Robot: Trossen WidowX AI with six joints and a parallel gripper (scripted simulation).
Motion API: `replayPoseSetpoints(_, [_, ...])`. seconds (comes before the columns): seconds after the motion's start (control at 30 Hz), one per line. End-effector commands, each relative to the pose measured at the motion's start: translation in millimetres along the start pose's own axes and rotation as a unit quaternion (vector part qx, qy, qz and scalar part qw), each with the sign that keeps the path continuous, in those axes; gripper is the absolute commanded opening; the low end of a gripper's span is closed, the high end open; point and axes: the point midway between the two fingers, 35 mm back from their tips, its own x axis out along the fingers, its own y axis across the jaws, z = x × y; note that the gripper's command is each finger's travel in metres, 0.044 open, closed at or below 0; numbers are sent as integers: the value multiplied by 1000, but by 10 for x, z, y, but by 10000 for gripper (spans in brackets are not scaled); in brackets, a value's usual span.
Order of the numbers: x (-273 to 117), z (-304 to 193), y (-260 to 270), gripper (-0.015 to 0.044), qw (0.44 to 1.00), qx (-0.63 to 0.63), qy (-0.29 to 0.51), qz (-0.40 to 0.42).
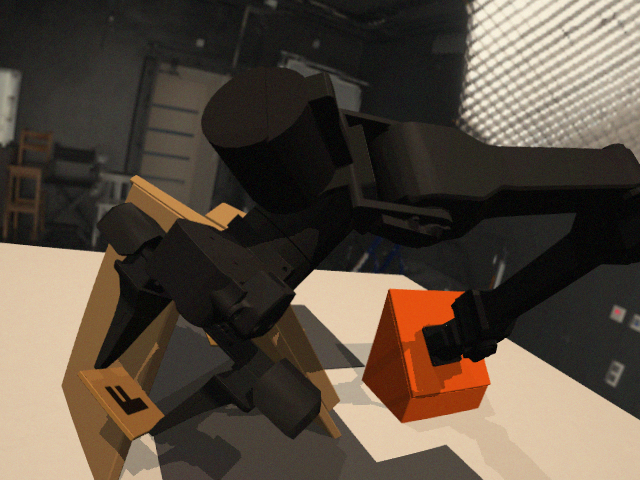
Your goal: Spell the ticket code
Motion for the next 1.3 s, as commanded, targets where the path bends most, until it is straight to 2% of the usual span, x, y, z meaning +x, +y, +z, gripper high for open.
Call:
replayPoseSetpoints(0.0, [-36,70,-101,0,1000,22,-10,-13])
replayPoseSetpoints(0.6, [-314,253,-664,0,989,108,-64,-72])
replayPoseSetpoints(1.27, [-1135,-526,-1848,0,947,236,-71,-208])
